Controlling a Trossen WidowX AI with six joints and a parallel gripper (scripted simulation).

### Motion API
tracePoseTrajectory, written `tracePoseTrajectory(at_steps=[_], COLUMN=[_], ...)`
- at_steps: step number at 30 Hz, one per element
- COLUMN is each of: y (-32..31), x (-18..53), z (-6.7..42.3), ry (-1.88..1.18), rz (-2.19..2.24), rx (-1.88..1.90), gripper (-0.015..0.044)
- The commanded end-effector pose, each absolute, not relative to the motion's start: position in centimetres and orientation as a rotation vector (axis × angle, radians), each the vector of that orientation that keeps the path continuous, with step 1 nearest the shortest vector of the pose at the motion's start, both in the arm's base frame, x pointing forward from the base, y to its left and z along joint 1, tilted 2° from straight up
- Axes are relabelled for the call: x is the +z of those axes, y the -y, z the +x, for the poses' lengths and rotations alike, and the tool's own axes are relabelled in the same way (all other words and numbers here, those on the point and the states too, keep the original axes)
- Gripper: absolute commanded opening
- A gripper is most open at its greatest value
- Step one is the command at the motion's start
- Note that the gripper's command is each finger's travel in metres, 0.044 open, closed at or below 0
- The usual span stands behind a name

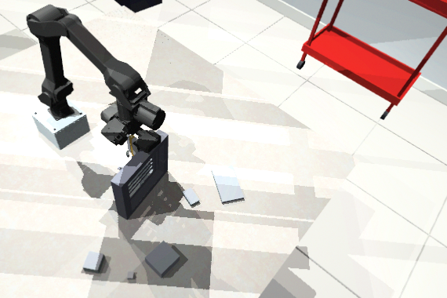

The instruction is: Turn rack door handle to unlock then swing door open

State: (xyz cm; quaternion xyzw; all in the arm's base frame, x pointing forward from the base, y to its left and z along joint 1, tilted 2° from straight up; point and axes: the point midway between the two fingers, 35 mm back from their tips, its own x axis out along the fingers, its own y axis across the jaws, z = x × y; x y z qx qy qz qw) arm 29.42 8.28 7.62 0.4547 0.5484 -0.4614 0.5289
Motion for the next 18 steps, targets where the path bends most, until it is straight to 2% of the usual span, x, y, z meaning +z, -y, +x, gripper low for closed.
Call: tracePoseTrajectory(at_steps=[1, 5, 18], y=[-8.13, -8.13, -8.13], x=[7.54, 7.54, 7.54], z=[29.78, 29.78, 29.78], ry=[-1.284, -1.284, -1.284], rz=[1.112, 1.112, 1.112], rx=[-1.118, -1.118, -1.118], gripper=[0.0286, 0.0286, 0.0199])
